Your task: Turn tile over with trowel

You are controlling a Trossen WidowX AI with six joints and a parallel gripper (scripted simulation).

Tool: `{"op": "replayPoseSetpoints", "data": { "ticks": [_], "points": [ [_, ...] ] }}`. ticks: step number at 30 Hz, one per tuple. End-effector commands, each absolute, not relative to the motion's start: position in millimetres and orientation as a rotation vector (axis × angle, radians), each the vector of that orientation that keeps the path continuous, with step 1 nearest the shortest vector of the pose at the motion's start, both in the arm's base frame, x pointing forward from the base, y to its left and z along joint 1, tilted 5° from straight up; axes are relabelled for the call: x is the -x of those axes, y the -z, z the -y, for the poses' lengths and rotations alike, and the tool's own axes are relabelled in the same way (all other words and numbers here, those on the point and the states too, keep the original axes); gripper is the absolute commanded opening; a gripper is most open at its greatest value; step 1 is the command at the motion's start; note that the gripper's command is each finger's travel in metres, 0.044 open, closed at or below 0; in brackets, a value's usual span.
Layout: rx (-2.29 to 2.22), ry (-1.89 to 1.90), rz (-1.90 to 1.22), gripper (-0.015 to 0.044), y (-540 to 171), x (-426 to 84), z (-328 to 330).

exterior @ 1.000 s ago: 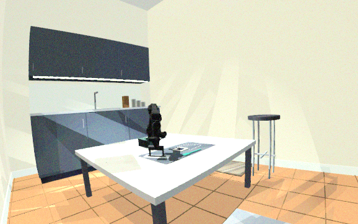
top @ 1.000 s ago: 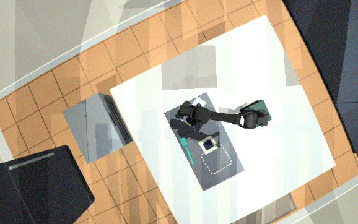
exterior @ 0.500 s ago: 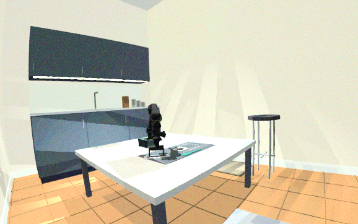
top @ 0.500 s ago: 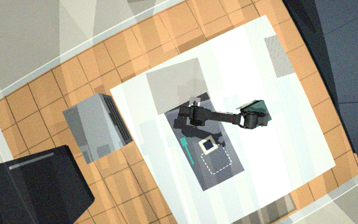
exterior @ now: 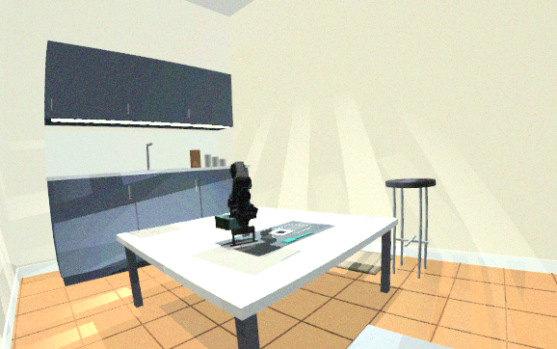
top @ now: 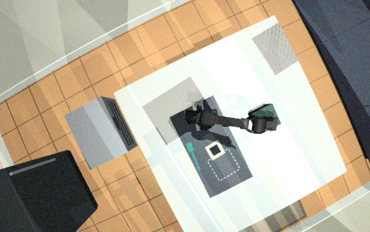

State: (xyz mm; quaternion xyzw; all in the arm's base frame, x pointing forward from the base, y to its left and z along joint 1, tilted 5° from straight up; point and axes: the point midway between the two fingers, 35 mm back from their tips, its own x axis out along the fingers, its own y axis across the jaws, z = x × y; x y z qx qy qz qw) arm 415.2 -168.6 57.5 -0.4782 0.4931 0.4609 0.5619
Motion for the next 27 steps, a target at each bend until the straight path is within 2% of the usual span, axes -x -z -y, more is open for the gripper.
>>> {"op": "replayPoseSetpoints", "data": {
  "ticks": [1, 2, 7, 8, 27],
  "points": [
    [1.146, -1.110, -1.149, 0.0130, -56.3, -415.4, 166.8],
    [1.146, -1.110, -1.149, 0.0130, -56.3, -415.4, 166.8],
    [1.146, -1.110, -1.149, 0.0261, -56.3, -415.4, 166.8],
    [1.146, -1.110, -1.149, 0.0270, -56.3, -415.4, 166.8],
    [1.147, -1.111, -1.149, 0.0270, -58.8, -415.2, 166.9]
  ]
}}
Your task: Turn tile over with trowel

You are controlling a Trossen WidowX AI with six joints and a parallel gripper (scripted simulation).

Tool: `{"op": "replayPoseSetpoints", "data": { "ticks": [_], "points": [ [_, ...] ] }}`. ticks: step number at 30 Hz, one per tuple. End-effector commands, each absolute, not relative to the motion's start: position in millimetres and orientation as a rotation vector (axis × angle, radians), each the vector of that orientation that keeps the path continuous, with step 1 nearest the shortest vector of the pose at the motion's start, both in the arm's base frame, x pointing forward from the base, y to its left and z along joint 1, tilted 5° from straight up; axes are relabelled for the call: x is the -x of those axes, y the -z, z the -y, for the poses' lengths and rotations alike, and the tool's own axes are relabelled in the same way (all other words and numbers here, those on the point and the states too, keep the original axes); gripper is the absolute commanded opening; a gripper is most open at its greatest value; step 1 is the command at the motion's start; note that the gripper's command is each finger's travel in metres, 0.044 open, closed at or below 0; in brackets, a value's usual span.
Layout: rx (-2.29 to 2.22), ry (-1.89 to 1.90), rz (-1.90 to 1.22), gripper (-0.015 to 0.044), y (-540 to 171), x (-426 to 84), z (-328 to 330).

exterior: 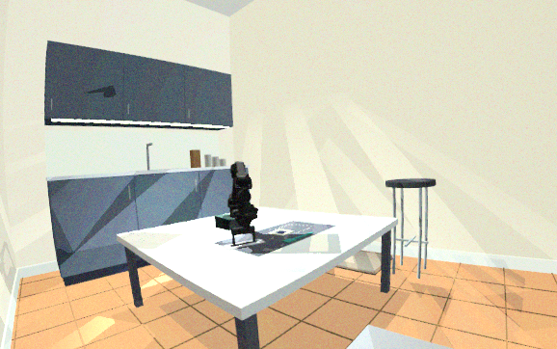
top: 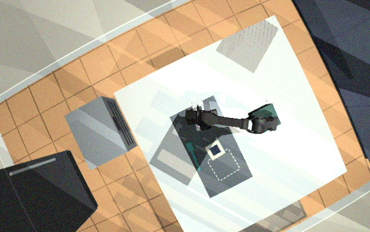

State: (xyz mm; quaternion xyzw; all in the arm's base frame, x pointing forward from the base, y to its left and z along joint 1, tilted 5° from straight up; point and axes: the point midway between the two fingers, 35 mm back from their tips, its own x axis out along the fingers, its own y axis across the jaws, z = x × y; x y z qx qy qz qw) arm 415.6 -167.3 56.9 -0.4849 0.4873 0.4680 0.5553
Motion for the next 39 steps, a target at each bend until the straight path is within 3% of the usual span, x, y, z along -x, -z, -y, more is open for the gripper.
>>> {"op": "replayPoseSetpoints", "data": {
  "ticks": [1, 5, 39],
  "points": [
    [1.150, -1.113, -1.147, 0.0270, -66.3, -414.4, 167.2],
    [1.163, -1.125, -1.140, 0.0270, -101.1, -408.7, 167.8],
    [1.121, -1.087, -1.164, 0.0270, -69.4, -414.1, 177.4]
  ]
}}
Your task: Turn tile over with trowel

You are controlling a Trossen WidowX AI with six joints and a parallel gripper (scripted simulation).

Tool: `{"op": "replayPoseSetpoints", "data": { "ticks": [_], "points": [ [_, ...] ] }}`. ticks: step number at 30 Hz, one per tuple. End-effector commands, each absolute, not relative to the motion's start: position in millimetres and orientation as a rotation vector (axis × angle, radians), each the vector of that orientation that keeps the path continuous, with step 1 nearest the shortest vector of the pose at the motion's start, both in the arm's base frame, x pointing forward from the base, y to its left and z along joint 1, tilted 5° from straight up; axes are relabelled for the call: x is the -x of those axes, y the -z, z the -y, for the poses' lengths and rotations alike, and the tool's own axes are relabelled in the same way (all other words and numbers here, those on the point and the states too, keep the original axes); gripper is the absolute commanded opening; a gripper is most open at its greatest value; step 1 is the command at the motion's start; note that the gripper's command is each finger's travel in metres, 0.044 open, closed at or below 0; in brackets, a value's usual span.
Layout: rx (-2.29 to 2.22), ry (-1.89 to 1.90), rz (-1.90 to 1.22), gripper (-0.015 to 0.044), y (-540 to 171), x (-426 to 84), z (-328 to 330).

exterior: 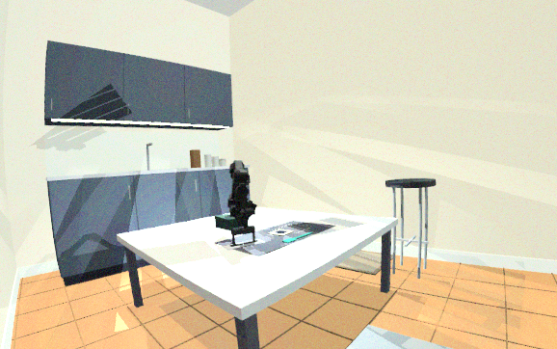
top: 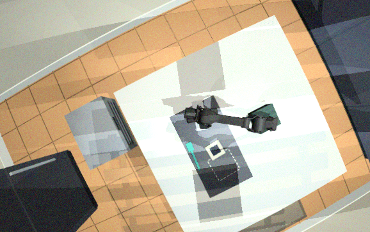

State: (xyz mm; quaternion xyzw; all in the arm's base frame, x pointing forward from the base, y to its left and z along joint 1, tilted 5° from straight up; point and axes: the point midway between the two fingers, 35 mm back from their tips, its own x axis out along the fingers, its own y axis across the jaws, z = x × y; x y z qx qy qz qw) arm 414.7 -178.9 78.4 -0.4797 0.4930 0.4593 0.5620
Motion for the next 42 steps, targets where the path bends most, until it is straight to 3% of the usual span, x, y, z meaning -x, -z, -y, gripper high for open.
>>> {"op": "replayPoseSetpoints", "data": {
  "ticks": [1, 10, 16, 42],
  "points": [
    [1.121, -1.087, -1.164, 0.0270, -67.8, -414.2, 177.3],
    [1.121, -1.087, -1.164, 0.0270, -55.8, -414.7, 176.4],
    [1.121, -1.087, -1.164, 0.0132, -55.8, -414.7, 176.4],
    [1.202, -1.159, -1.118, 0.0130, -55.8, -414.7, 176.4]
  ]
}}
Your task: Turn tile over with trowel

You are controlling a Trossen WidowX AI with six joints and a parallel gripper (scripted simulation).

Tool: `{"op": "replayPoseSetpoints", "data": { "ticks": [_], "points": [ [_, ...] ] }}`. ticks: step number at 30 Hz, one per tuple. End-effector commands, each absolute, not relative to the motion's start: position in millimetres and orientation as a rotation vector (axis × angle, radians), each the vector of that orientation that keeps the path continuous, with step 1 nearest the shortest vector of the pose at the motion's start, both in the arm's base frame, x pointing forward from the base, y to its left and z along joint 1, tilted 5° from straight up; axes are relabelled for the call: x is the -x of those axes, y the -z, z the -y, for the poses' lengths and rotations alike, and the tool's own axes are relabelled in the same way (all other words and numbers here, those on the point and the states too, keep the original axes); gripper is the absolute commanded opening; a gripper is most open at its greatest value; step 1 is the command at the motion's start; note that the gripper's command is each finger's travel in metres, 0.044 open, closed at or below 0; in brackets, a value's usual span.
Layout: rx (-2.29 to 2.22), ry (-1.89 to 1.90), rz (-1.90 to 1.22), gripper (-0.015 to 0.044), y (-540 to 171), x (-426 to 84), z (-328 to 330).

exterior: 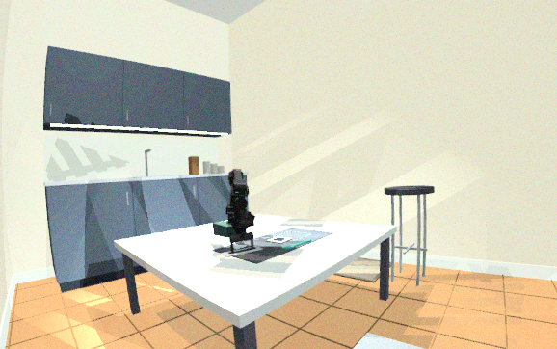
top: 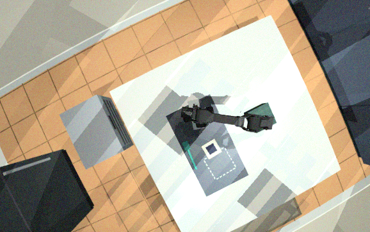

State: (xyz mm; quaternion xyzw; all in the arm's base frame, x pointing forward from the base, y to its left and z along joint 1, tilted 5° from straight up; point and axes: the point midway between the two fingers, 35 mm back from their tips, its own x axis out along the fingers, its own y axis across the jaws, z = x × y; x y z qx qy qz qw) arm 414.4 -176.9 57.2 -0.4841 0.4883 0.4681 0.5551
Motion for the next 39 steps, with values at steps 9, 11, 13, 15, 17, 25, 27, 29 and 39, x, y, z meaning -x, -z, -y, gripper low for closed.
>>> {"op": "replayPoseSetpoints", "data": {
  "ticks": [9, 11, 13, 15, 17, 25, 27, 29, 39],
  "points": [
    [1.391, -1.327, -0.994, 0.0130, -55.8, -414.8, 176.4],
    [1.395, -1.330, -0.991, 0.0130, -55.8, -414.8, 176.4],
    [1.395, -1.330, -0.991, 0.0130, -55.8, -414.8, 176.4],
    [1.395, -1.330, -0.991, 0.0130, -55.8, -414.8, 176.4],
    [1.395, -1.330, -0.991, 0.0130, -55.8, -414.8, 176.4],
    [1.395, -1.330, -0.991, 0.0270, -55.8, -414.8, 176.4],
    [1.395, -1.330, -0.991, 0.0270, -55.8, -414.8, 176.4],
    [1.395, -1.330, -0.991, 0.0270, -55.8, -414.8, 176.4],
    [1.395, -1.330, -0.991, 0.0270, -55.8, -414.8, 176.4]
  ]
}}
